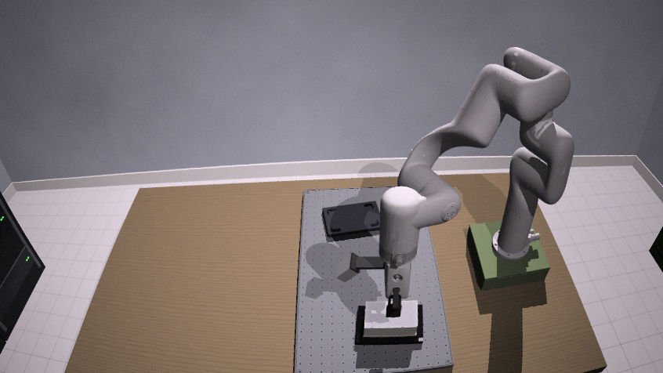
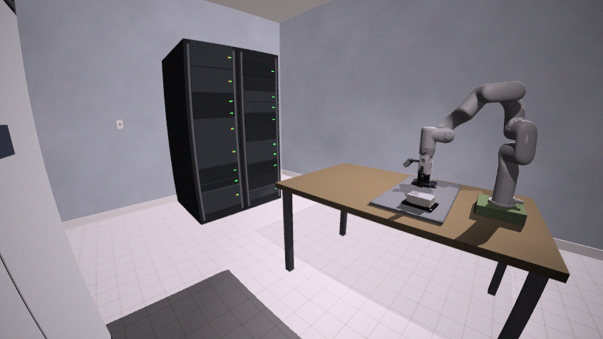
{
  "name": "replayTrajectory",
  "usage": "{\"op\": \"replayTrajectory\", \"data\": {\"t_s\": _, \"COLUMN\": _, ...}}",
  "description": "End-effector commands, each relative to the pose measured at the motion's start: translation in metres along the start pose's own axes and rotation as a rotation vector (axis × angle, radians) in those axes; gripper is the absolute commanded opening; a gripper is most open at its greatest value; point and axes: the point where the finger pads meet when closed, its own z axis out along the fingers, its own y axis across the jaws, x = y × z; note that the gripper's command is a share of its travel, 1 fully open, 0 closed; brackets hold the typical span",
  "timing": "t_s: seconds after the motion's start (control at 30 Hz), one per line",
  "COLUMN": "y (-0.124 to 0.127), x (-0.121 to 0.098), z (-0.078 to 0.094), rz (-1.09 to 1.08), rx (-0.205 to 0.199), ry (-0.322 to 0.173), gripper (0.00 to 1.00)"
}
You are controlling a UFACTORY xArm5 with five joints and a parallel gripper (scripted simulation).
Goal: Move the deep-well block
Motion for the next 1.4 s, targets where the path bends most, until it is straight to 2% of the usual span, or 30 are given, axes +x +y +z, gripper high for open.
{"op": "replayTrajectory", "data": {"t_s": 0.0, "y": -0.001, "x": 0.001, "z": -0.001, "rz": 0.000, "rx": 0.002, "ry": 0.003, "gripper": 1.00}}
{"op": "replayTrajectory", "data": {"t_s": 0.2, "y": -0.001, "x": 0.001, "z": -0.001, "rz": 0.000, "rx": 0.002, "ry": 0.003, "gripper": 1.00}}
{"op": "replayTrajectory", "data": {"t_s": 1.37, "y": 0.000, "x": 0.001, "z": 0.051, "rz": 0.000, "rx": 0.002, "ry": 0.003, "gripper": 1.00}}
